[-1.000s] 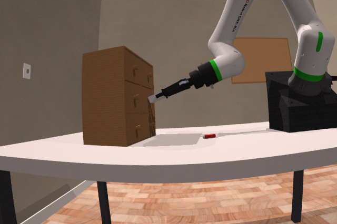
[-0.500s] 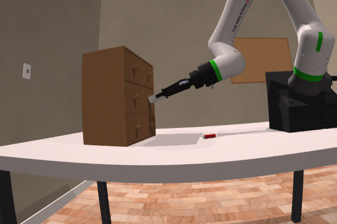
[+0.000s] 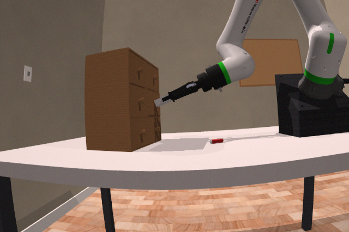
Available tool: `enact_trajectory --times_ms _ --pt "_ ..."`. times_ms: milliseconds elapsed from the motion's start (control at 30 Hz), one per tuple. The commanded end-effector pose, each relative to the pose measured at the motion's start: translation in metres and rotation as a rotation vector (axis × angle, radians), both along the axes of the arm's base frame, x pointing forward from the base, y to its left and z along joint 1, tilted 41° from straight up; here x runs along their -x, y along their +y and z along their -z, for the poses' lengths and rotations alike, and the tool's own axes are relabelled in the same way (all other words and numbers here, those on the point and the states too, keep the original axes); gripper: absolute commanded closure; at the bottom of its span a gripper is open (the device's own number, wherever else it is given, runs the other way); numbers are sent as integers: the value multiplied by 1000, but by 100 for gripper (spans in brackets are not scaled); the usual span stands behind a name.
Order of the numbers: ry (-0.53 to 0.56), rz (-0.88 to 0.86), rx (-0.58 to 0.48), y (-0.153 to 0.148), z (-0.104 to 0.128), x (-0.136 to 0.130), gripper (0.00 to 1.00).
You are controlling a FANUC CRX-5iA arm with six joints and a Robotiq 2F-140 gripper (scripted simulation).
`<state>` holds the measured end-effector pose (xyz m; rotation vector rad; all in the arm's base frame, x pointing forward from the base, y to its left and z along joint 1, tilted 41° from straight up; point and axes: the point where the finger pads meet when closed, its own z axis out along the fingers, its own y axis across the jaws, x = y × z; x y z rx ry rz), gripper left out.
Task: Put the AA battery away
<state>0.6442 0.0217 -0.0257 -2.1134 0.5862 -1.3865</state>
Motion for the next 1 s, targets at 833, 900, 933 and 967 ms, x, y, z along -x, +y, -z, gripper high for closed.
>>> enact_trajectory --times_ms 833,900,933,967 --pt "0 0 0 0 -2 28 92" --pt "0 0 0 1 -2 31 92" --pt "0 0 0 1 -2 32 92" --pt "0 0 0 1 -2 34 92"
